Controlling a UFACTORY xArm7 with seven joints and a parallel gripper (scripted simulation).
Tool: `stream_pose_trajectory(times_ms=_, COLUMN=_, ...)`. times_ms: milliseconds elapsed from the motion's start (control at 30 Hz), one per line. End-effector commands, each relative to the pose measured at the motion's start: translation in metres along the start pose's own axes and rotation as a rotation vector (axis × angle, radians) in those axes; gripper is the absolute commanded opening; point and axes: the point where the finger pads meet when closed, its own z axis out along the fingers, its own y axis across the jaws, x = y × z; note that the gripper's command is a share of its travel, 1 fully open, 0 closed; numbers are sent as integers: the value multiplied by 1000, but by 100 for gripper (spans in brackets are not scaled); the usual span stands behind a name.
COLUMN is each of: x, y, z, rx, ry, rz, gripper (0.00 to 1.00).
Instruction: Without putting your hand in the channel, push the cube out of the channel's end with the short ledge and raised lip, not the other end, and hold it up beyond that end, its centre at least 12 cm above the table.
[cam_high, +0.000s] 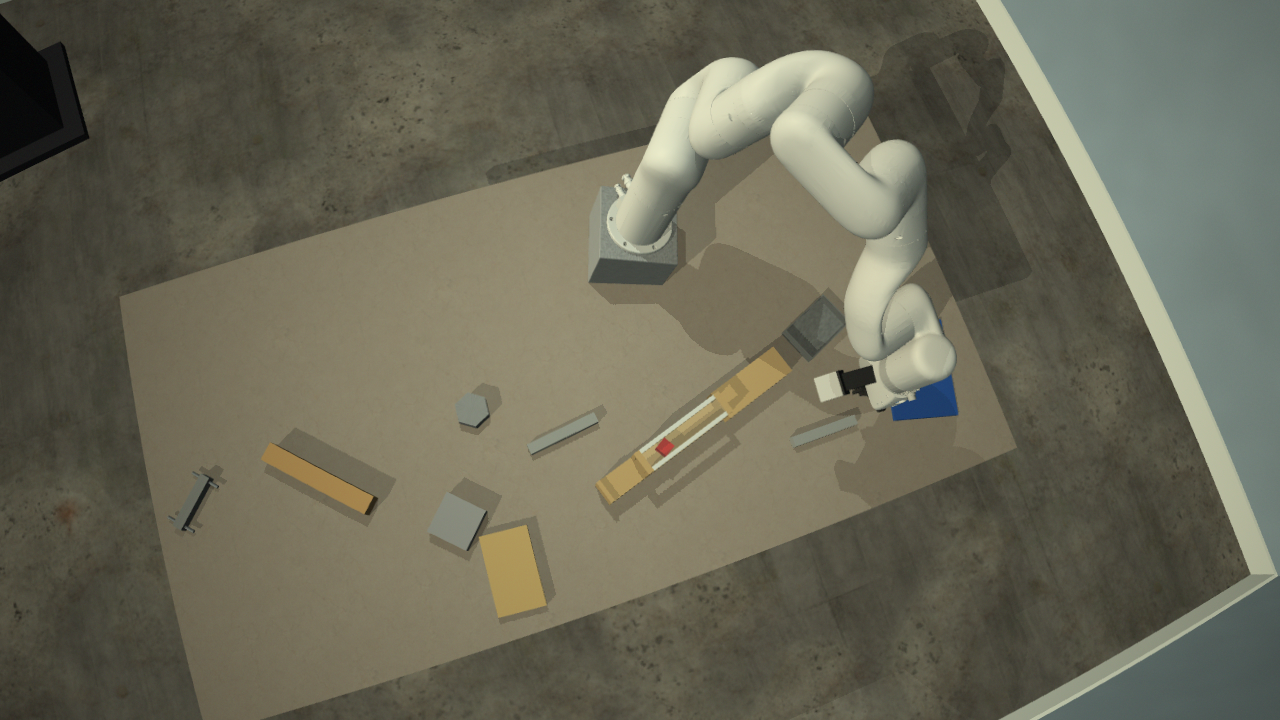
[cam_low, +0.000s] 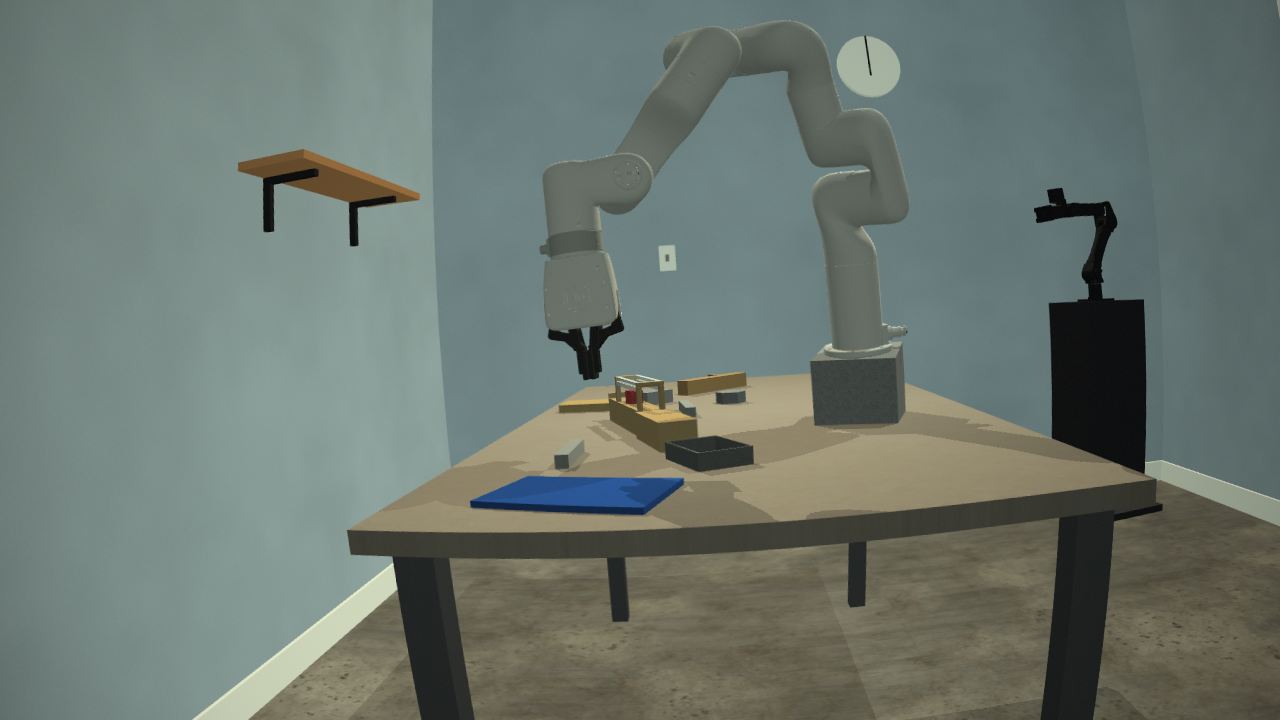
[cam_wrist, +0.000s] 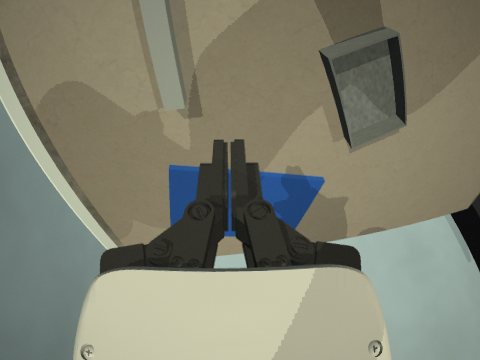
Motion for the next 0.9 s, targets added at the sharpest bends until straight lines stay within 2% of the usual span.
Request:
stream_pose_trajectory(times_ms=0, x=40, y=-45, z=-1, rx=48, ry=7, rz=-67, gripper=0)
stream_pose_trajectory(times_ms=867, x=47, y=-50, z=-1, rx=55, ry=12, rz=-75, gripper=0)
